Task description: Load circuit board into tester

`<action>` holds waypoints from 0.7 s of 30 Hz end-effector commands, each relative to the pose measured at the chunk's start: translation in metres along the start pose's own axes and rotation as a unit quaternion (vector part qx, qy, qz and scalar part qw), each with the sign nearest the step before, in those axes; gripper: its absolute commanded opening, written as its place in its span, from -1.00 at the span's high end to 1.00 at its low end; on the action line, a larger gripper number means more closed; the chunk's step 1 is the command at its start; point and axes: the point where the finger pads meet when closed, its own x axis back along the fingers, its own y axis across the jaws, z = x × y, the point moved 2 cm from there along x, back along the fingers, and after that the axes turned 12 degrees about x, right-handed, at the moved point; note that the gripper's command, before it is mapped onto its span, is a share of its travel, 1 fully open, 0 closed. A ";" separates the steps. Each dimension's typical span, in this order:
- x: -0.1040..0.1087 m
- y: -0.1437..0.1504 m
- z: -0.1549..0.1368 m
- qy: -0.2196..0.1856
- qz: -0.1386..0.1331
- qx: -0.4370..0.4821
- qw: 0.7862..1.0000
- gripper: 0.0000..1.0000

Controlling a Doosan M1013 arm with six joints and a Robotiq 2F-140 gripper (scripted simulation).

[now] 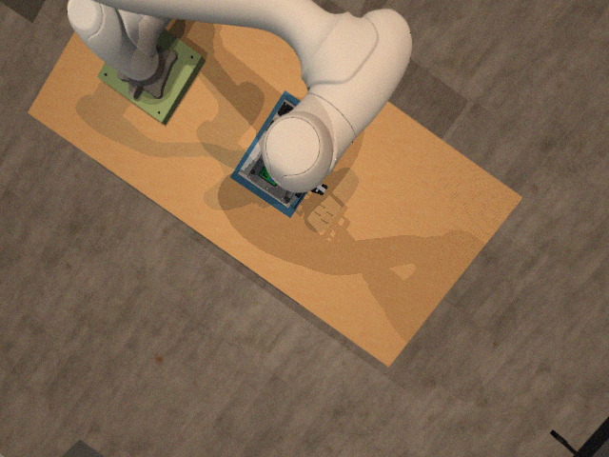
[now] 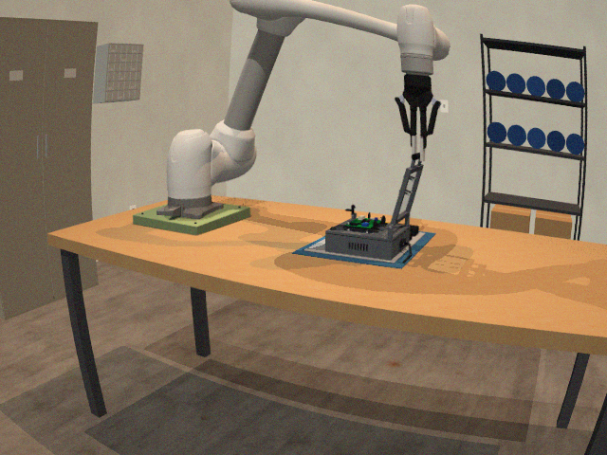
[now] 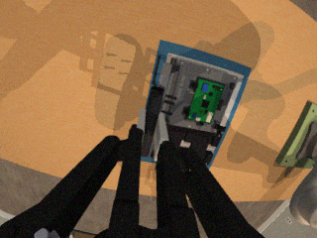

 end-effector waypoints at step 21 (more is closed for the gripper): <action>0.001 0.003 -0.001 0.000 0.000 0.000 1.000 1.00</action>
